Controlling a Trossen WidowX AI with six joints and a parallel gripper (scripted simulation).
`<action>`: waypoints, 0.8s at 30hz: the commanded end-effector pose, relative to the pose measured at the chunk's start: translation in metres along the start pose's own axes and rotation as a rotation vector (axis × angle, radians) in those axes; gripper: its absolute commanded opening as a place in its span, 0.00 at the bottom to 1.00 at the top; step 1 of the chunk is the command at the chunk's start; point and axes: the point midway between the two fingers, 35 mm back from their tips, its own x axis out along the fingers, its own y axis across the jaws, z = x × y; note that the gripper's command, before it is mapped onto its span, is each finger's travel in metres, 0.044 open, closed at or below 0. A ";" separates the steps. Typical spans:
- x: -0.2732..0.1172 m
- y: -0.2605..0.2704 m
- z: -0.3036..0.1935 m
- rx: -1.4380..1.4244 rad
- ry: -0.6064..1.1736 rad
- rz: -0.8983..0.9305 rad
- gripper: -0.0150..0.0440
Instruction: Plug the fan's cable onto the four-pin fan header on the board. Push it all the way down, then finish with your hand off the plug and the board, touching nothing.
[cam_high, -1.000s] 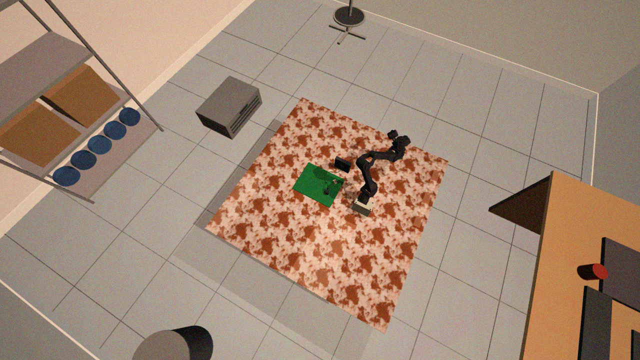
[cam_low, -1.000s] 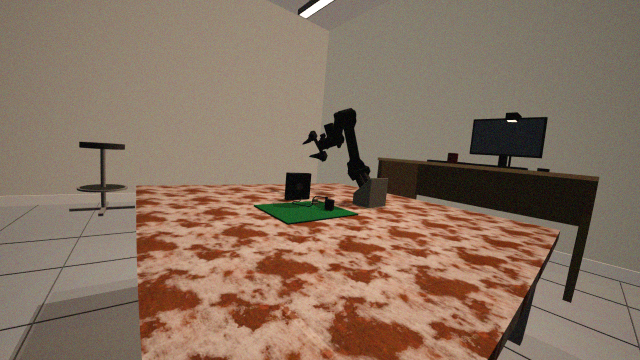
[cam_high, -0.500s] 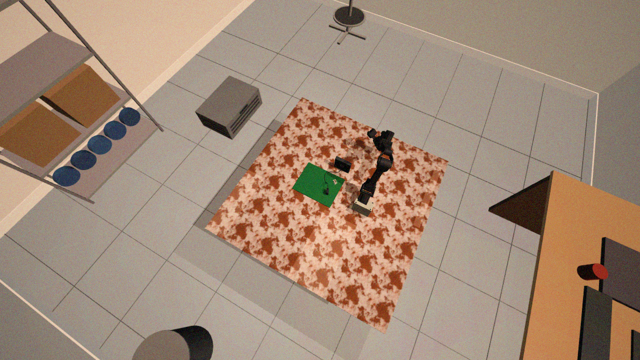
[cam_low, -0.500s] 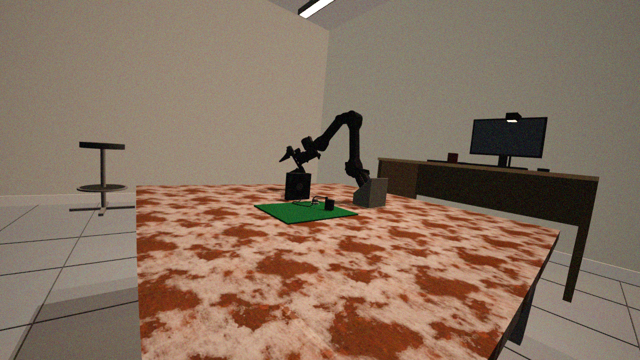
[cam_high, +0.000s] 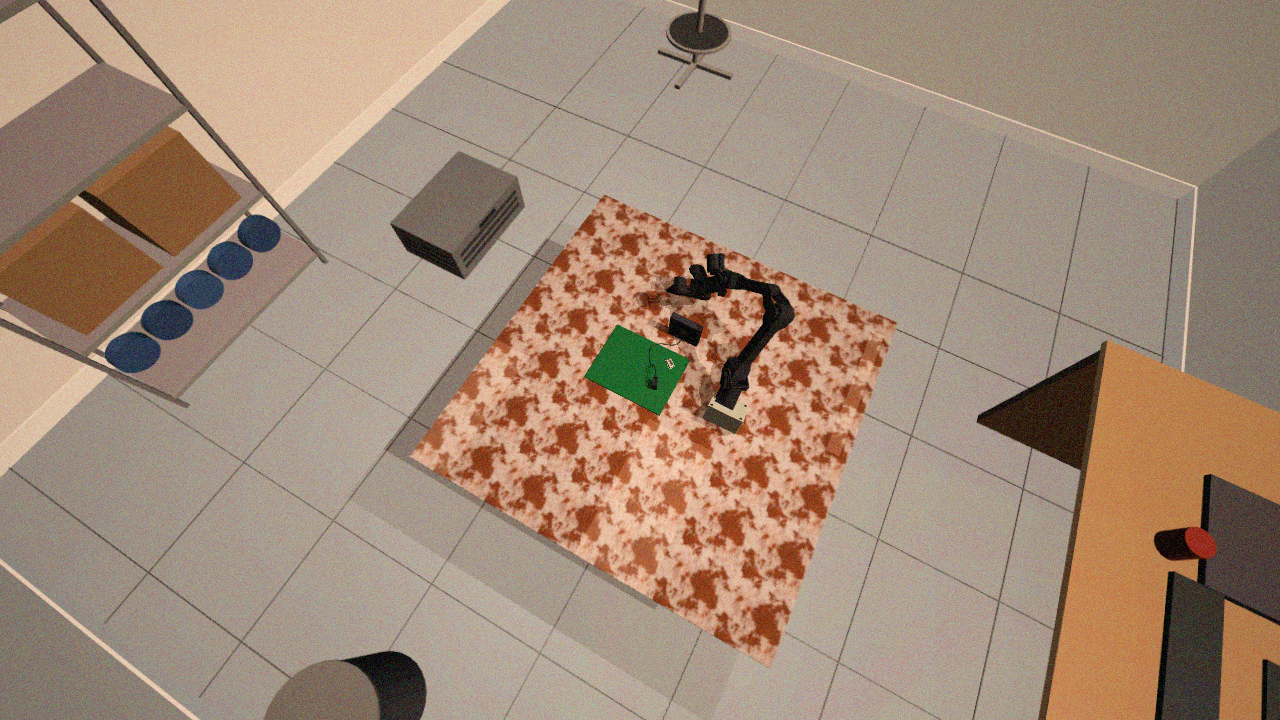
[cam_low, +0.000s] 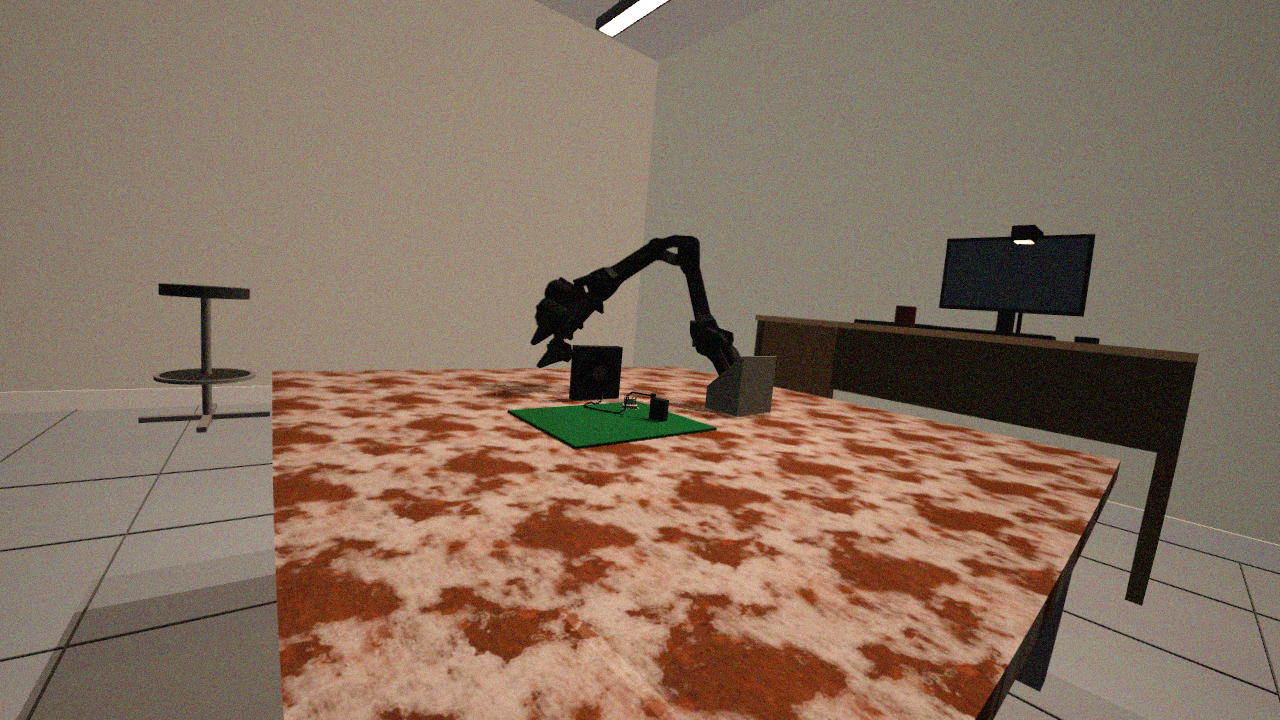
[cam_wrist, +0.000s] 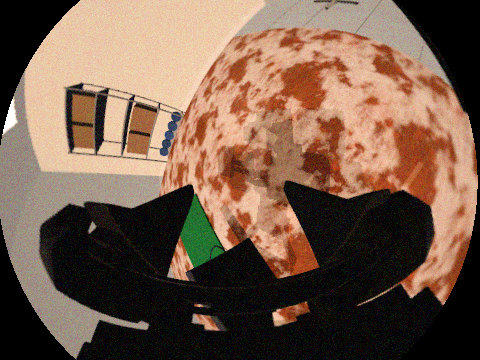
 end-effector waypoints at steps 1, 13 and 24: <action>0.020 0.059 -0.030 -0.235 0.164 0.068 1.00; 0.020 0.175 -0.151 -1.030 0.598 0.246 1.00; -0.047 0.221 -0.263 -2.212 0.995 0.430 1.00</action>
